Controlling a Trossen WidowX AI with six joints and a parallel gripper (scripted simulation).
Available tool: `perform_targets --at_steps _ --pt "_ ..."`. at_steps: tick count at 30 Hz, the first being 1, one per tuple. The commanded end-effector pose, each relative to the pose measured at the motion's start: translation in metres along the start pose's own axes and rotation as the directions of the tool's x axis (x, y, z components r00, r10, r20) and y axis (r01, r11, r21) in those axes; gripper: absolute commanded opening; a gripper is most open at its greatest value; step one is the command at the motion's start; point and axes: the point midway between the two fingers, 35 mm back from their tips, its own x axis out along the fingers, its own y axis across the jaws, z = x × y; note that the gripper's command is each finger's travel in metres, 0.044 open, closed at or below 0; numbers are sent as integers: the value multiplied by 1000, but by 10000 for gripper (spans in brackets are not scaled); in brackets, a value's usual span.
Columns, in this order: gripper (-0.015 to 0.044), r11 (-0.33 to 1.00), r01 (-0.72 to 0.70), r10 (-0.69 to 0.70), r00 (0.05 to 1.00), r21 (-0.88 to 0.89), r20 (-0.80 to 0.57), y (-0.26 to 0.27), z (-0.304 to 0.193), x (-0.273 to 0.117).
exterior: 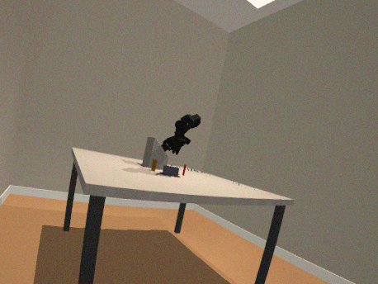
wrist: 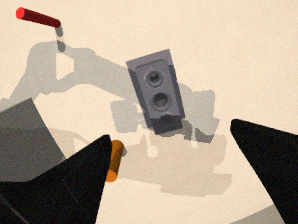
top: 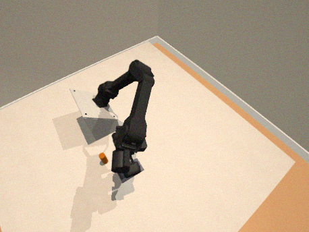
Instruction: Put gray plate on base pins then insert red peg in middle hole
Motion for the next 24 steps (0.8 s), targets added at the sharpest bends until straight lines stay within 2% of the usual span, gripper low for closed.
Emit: perform_targets --at_steps 1,4,7,13,16,20,24 --pt "440 975 -4 6 1000 221 -4 11 22 -2" --pt "440 885 -3 6 1000 466 -6 25 40 -4" --pt "440 735 0 7 1000 679 -8 39 57 -5" --pt "440 298 6 9 1000 955 -9 70 86 -6" --pt "440 41 8 9 1000 999 -8 87 99 -6" --pt "440 -295 6 9 1000 956 -4 109 113 -4" --pt "440 -511 5 10 1000 860 0 126 122 -3"
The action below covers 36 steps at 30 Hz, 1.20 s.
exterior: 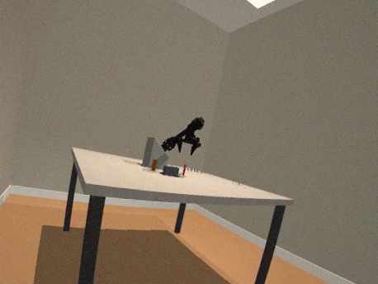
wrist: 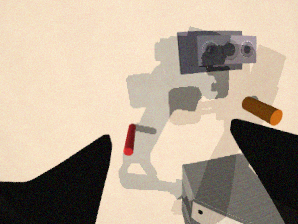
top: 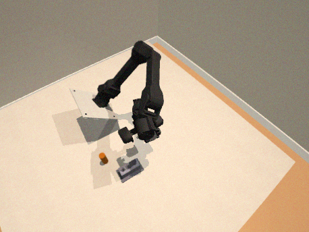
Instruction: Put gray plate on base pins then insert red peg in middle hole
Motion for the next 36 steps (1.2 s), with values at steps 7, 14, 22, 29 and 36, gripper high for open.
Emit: perform_targets --at_steps 7,14,22,29,36 --pt "440 507 11 28 999 862 -28 50 -65 10" --pt "440 507 11 28 999 862 -28 50 -65 10" --pt "440 507 11 28 999 862 -28 50 -65 12" --pt "440 507 9 29 999 862 -28 55 -70 45" --pt "440 507 9 30 999 862 -28 54 -70 60"
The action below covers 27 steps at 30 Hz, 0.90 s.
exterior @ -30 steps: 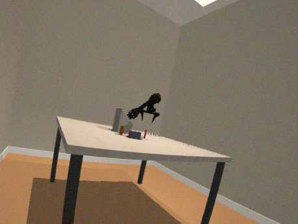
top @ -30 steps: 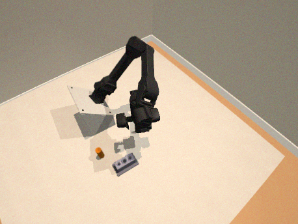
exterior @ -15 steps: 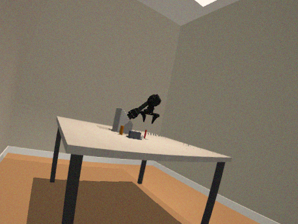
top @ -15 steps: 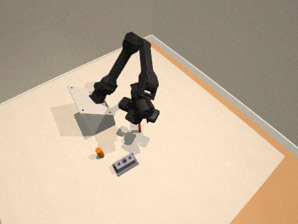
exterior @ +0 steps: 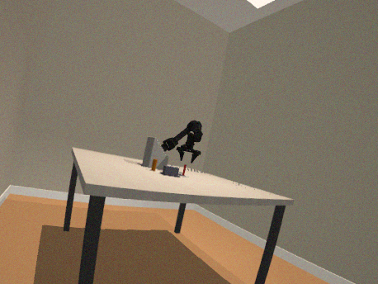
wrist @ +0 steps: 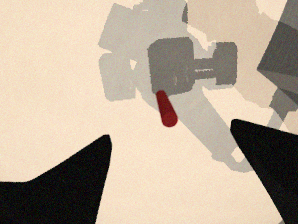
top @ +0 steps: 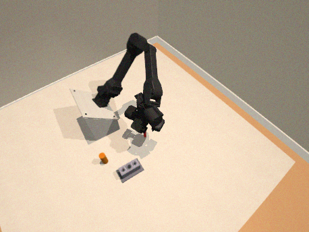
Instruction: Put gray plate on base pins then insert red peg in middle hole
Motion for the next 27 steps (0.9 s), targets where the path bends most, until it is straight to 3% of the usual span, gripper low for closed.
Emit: perform_targets --at_steps 1,27 --pt "440 1000 2 -2 1000 6 -5 -1 0 5" --pt "440 1000 2 -2 1000 6 -4 0 1 46"
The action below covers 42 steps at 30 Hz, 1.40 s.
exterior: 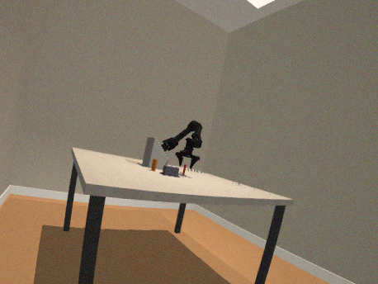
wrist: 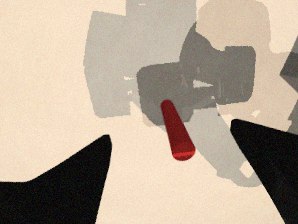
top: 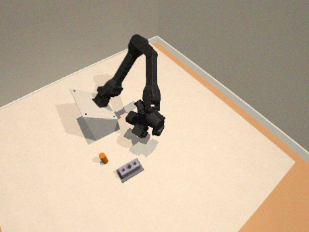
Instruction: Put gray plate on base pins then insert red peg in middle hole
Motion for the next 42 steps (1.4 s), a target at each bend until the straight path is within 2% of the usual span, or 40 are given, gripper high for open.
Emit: perform_targets --at_steps 1,10,25,32,42 --pt "440 1000 8 -8 1000 7 -1 -2 0 7" --pt "440 1000 6 -6 1000 7 -3 -3 -2 18" --pt "46 1000 6 -6 1000 7 -3 -3 -2 18" --pt "0 1000 6 -6 1000 7 -3 -3 -2 18" --pt "0 1000 10 -10 1000 7 4 -1 2 0"
